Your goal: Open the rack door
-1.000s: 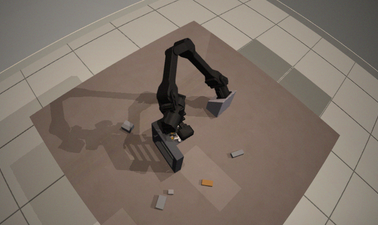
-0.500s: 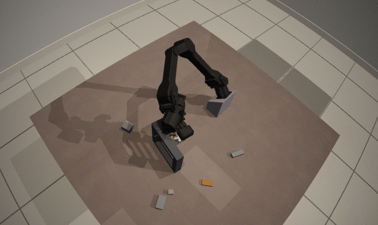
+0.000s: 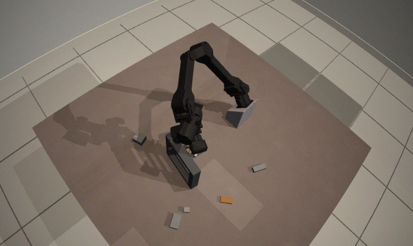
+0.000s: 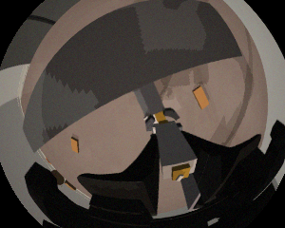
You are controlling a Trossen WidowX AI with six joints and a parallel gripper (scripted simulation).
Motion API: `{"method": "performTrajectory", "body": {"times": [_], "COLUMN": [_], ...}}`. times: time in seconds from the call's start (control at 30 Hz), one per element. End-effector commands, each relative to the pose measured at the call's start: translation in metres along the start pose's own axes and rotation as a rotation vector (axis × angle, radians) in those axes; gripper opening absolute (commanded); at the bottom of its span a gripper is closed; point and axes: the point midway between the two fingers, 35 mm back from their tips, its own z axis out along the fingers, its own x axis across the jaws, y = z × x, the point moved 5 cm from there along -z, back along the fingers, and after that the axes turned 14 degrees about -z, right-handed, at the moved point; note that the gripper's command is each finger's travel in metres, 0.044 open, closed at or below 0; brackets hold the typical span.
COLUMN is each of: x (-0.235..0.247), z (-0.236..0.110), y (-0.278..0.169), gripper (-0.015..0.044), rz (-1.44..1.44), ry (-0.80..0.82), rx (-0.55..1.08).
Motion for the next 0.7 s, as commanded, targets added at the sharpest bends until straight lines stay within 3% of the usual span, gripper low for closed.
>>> {"method": "performTrajectory", "body": {"times": [0.0, 0.67], "x": [-0.0002, -0.0002], "z": [0.0005, 0.0005], "y": [0.0003, 0.0003], "gripper": [0.0013, 0.0013], "rz": [0.205, 1.19], "ry": [0.0, 0.001], "rx": [-0.001, -0.001]}}
